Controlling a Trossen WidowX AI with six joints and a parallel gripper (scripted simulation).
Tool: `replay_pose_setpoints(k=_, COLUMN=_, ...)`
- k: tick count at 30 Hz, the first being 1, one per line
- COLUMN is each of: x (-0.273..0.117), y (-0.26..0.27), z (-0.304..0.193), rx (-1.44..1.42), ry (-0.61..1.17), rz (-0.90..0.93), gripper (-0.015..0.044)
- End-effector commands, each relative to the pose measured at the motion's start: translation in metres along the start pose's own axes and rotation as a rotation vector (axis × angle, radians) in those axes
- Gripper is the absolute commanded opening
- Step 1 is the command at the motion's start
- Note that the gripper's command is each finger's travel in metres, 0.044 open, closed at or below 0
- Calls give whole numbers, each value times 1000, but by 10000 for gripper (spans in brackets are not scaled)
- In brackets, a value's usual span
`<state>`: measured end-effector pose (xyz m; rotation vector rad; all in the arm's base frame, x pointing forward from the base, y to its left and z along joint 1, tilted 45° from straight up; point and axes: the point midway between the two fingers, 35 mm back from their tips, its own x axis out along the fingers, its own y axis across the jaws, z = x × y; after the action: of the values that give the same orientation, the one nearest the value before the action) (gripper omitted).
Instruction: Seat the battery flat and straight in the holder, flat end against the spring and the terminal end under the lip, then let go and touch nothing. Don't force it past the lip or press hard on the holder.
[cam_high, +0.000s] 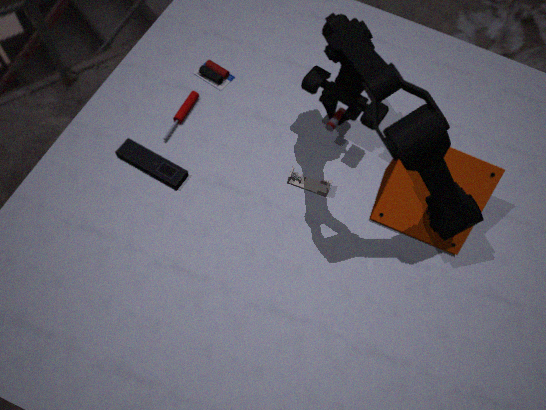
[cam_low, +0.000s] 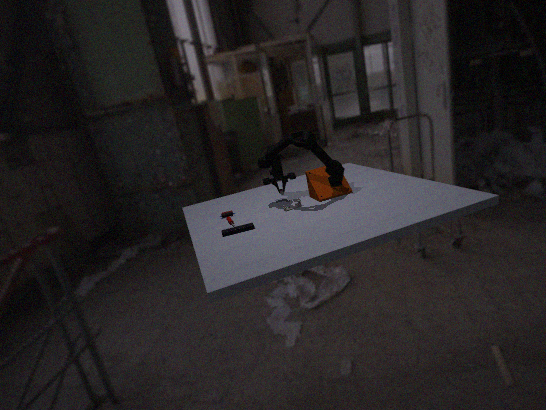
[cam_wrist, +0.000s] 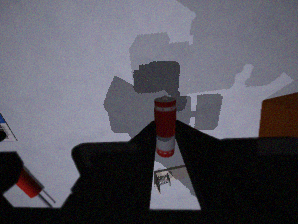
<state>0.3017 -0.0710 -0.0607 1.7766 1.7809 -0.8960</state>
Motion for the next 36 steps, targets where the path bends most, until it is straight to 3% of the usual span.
replay_pose_setpoints(k=1, x=-5, y=0, z=-20, rx=152, ry=2, rz=2, gripper=66)
replay_pose_setpoints(k=29, x=-21, y=-30, z=-142, rx=1272, ry=-1, rz=0, gripper=66)
replay_pose_setpoints(k=36, x=-21, y=-33, z=-147, rx=1332, ry=-6, rz=5, gripper=66)
